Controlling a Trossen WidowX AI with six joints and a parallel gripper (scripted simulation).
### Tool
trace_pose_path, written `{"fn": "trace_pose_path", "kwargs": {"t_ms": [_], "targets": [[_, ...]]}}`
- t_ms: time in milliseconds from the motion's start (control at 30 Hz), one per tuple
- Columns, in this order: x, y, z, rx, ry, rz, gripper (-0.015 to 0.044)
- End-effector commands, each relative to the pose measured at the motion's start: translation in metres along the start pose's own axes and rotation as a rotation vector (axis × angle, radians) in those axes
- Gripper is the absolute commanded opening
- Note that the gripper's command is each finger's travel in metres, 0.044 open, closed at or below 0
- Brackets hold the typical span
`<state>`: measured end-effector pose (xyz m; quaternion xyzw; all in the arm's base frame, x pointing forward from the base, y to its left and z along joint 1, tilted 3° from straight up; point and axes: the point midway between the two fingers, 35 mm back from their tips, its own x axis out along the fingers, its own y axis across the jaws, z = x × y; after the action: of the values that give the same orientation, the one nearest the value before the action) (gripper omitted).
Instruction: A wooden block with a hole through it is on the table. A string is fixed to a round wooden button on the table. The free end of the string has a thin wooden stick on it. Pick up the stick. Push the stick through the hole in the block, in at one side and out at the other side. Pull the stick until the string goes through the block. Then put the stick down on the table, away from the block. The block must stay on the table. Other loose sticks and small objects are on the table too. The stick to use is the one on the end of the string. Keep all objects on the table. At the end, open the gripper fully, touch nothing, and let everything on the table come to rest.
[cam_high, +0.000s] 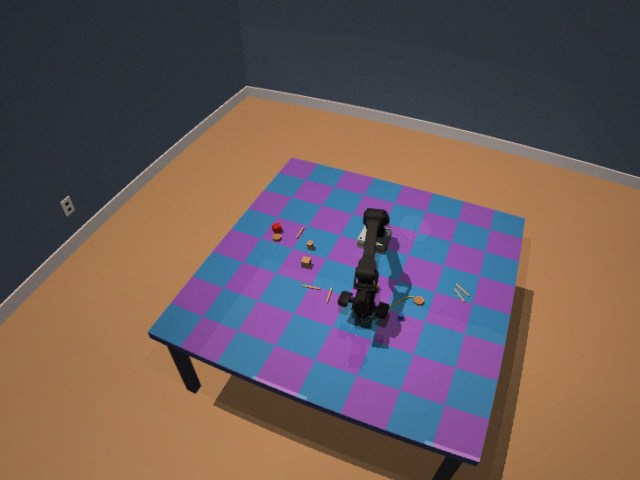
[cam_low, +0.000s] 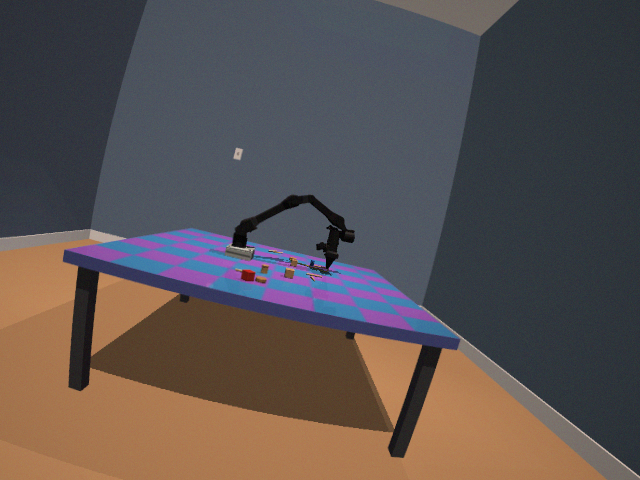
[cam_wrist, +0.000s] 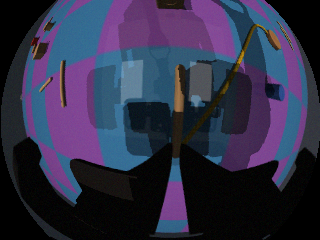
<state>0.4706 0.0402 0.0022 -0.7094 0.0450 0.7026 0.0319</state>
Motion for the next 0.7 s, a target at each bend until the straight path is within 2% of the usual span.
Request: {"fn": "trace_pose_path", "kwargs": {"t_ms": [0, 667], "targets": [[0.0049, 0.004, 0.0041, -0.006, -0.007, 0.007, 0.0], [0.008, 0.0064, 0.0097, -0.005, -0.008, 0.008, 0.0]]}}
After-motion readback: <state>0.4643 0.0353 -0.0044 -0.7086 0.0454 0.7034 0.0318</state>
